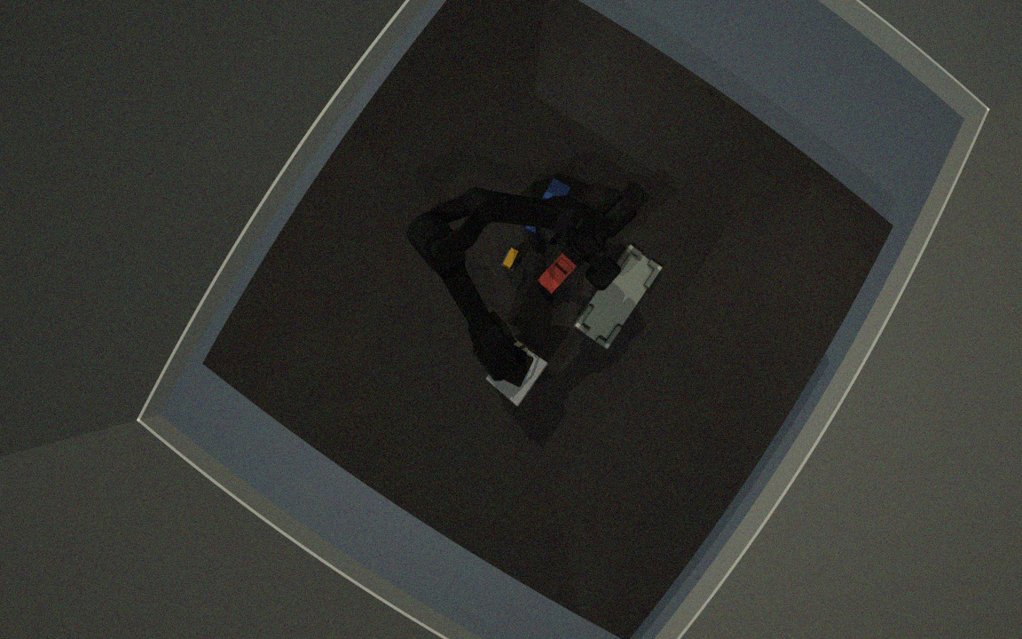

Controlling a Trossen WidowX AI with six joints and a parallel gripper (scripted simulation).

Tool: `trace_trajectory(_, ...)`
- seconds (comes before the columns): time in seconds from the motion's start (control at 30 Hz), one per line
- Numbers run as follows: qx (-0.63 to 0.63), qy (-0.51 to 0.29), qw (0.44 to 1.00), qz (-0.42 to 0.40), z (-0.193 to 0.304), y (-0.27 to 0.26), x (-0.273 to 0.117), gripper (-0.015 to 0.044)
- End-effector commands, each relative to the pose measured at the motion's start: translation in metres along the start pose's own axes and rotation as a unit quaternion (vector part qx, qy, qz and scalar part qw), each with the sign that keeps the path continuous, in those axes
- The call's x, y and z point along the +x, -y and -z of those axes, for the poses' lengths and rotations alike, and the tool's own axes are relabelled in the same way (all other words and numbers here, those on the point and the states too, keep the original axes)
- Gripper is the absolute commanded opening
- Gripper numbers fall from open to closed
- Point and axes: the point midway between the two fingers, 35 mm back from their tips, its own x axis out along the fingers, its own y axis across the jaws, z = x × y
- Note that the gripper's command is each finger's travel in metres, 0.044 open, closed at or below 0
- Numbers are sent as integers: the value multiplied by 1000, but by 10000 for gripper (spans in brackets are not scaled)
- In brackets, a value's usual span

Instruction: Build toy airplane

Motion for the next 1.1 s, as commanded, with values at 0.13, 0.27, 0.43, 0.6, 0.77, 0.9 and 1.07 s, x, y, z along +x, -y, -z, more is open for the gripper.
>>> trace_trajectory(0.13, 5, -6, 1000, -3, 3, 1, 17, 440)
trace_trajectory(0.27, 5, -6, 1000, -3, 3, 0, 23, 440)
trace_trajectory(0.43, 5, -6, 1000, -4, 4, 0, 31, 440)
trace_trajectory(0.6, 5, -7, 1000, -4, 4, 0, 39, 440)
trace_trajectory(0.77, 5, -7, 1000, -5, 5, 0, 42, 414)
trace_trajectory(0.9, 5, -7, 1000, -5, 5, 0, 42, 309)
trace_trajectory(1.07, 5, -7, 1000, -5, 5, 0, 42, 177)
